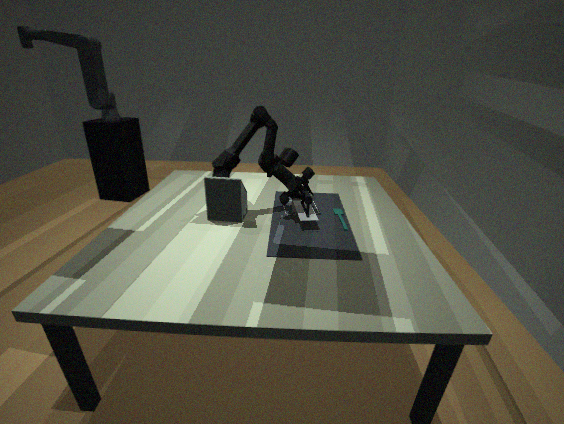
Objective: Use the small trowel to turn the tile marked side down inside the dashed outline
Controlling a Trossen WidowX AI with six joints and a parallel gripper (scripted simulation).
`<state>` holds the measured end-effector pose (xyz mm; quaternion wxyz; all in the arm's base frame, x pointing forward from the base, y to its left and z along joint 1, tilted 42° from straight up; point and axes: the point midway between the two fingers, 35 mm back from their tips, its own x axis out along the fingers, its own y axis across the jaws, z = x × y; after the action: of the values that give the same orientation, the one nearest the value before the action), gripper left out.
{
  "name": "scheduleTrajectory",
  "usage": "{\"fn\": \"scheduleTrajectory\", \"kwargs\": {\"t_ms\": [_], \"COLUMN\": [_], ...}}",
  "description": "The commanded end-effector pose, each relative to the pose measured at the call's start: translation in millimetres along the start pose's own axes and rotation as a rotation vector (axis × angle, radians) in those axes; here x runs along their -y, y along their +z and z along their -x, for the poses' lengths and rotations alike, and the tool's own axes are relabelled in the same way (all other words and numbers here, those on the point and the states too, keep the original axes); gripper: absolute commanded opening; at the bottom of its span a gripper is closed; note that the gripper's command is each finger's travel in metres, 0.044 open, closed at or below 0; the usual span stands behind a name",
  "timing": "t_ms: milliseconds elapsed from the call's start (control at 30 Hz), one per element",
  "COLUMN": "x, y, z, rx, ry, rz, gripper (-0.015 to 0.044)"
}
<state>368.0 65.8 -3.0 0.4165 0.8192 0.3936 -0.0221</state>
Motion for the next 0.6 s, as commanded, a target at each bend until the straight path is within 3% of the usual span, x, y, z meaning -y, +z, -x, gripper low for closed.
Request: {"fn": "scheduleTrajectory", "kwargs": {"t_ms": [0, 567], "x": [-3, -26], "y": [-3, 56], "z": [0, 20], "rx": [0.006, 0.008], "ry": [0.013, 0.013], "rz": [0.001, 0.005], "gripper": [0.0000, 0.0000]}}
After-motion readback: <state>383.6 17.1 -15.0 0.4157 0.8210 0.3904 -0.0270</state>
